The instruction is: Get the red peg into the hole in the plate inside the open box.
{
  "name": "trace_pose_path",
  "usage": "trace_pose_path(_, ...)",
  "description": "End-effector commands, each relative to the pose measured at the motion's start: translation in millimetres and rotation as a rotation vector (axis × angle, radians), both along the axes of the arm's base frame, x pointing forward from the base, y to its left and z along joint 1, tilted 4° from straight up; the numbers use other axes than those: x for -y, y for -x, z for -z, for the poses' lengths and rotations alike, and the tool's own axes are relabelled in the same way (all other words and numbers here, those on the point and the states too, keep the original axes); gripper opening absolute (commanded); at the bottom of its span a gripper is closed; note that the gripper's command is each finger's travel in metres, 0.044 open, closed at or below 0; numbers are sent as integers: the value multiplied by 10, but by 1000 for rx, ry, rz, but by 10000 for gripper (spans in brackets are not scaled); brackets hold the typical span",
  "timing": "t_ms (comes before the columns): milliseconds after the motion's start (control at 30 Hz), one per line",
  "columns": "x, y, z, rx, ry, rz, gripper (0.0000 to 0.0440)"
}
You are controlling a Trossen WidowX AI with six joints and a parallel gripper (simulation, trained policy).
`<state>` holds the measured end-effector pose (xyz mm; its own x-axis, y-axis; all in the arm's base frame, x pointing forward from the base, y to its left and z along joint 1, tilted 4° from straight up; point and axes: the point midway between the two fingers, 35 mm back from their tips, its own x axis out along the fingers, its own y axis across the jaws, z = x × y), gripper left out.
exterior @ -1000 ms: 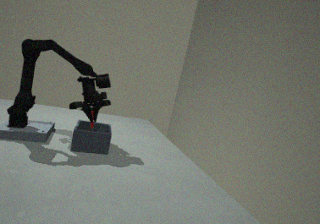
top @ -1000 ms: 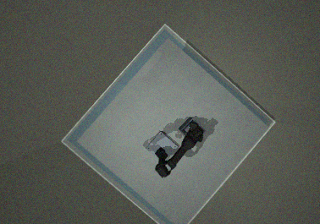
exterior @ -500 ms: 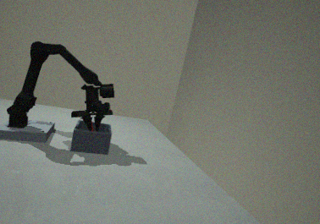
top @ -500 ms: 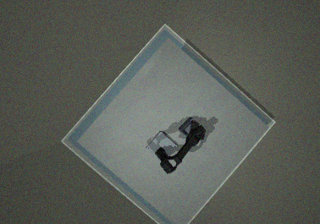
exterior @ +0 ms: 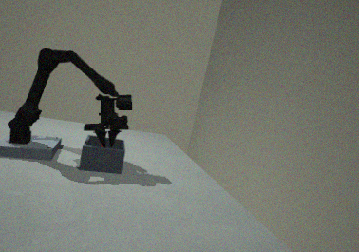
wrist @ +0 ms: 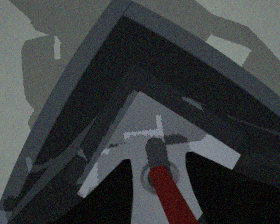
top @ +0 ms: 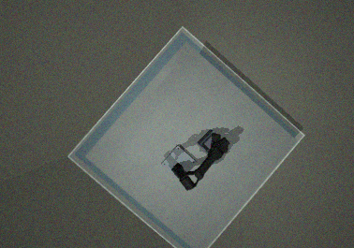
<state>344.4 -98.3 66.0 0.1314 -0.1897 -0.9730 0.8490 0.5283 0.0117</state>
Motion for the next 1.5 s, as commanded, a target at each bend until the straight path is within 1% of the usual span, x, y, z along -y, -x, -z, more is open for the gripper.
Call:
trace_pose_path(0,7,-20,-17,-7,3,-16,160)
trace_pose_path(700,66,-80,-119,-49,18,-104,188)
trace_pose_path(1467,148,-96,-220,-72,37,-166,218)
